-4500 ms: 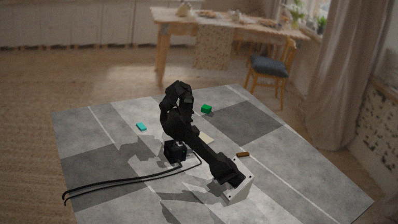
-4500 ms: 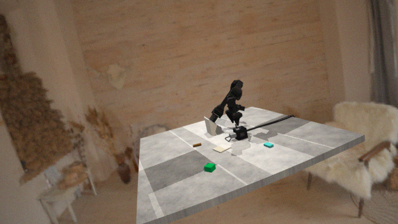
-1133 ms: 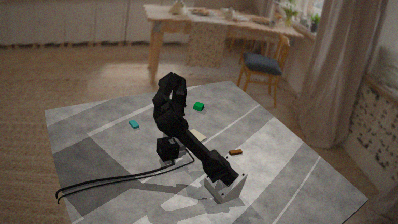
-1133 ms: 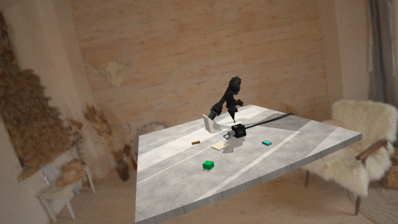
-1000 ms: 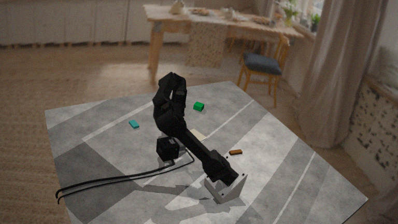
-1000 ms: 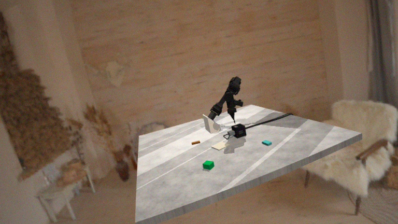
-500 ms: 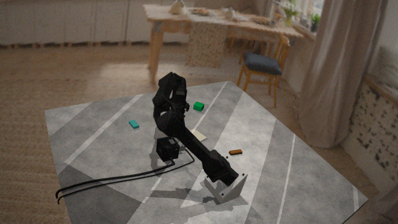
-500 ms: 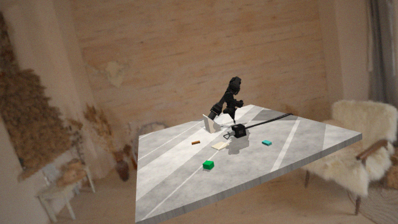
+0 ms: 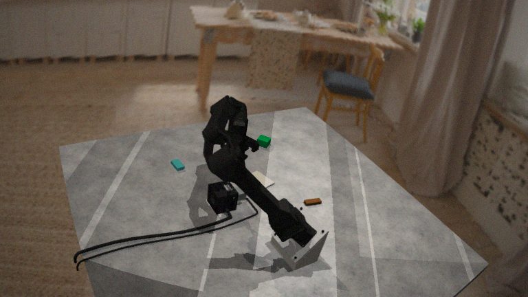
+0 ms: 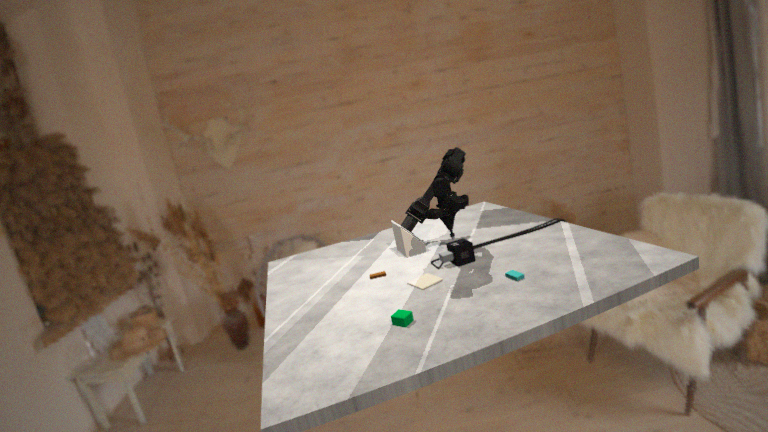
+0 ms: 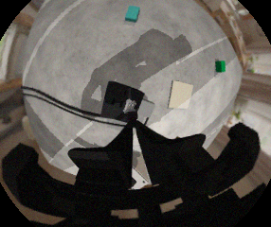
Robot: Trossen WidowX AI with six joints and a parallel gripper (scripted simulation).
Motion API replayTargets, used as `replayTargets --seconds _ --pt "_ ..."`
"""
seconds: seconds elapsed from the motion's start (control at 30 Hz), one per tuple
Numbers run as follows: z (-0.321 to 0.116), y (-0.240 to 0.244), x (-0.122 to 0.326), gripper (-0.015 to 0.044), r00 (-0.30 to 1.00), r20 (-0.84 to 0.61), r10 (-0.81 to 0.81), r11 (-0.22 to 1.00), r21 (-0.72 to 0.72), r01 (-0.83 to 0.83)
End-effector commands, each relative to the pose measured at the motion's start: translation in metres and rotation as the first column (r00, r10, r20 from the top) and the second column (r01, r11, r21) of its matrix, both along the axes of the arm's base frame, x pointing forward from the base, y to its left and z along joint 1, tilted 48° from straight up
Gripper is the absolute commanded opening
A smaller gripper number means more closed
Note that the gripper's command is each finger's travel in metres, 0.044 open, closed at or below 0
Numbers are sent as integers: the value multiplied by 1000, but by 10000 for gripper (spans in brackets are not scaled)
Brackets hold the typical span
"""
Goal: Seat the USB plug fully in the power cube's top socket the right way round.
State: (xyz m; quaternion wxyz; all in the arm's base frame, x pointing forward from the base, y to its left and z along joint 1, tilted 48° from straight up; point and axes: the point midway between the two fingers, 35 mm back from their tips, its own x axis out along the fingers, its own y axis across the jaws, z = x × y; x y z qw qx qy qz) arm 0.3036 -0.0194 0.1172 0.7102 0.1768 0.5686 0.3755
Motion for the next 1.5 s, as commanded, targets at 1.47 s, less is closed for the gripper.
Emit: replayTargets --seconds 1.47 --pt "0 0 0 0 325 -727 -605 687 -270 675"
